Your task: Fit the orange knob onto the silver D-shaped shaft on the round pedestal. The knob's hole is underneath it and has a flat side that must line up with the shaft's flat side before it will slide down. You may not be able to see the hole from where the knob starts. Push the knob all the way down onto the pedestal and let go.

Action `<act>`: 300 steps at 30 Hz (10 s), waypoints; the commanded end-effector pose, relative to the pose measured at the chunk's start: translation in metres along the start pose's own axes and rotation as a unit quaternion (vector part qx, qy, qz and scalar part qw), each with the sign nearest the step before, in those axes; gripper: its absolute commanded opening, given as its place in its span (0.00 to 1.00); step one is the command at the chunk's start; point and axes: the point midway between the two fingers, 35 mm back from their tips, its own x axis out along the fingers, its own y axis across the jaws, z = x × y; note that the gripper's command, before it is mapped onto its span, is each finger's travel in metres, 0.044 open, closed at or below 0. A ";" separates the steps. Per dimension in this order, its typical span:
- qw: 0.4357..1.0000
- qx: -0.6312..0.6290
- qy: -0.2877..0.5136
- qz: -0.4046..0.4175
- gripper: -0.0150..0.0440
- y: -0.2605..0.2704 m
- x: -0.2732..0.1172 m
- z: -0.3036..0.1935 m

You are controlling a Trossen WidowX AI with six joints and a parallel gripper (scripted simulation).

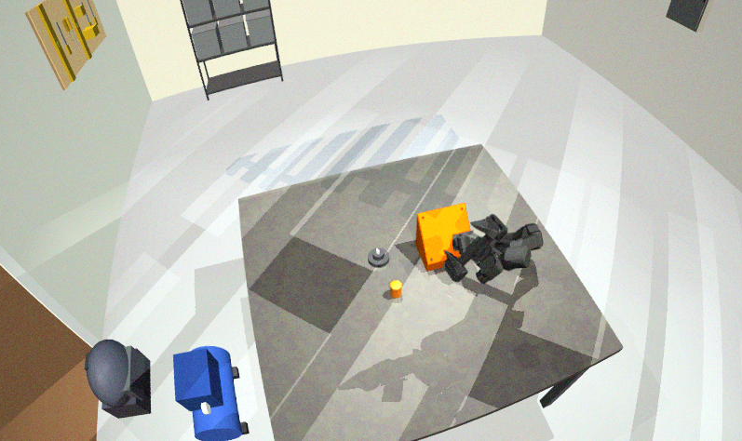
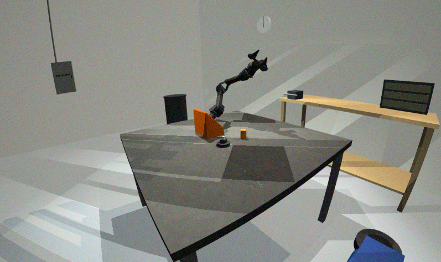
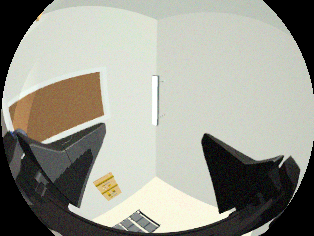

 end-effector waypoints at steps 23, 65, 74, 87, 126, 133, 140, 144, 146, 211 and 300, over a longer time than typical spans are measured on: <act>0.726 -0.169 0.231 0.625 1.00 0.279 -0.080 -0.248; 0.343 0.118 0.418 0.833 1.00 0.331 -0.275 -0.304; 0.344 0.118 0.419 0.832 1.00 0.342 -0.285 -0.306; 0.344 0.118 0.419 0.832 1.00 0.356 -0.300 -0.308; 0.343 0.119 0.417 0.833 0.40 0.375 -0.323 -0.310; 0.346 0.115 0.419 0.832 0.25 0.356 -0.291 -0.311; 0.346 0.113 0.420 0.831 0.25 0.328 -0.258 -0.308; 0.345 0.114 0.420 0.832 0.25 0.310 -0.241 -0.305; 0.344 0.115 0.420 0.832 0.25 0.300 -0.233 -0.303; 0.686 -0.088 0.431 0.580 0.25 0.196 -0.186 -0.256; 0.402 0.083 0.430 0.804 0.25 0.259 -0.236 -0.282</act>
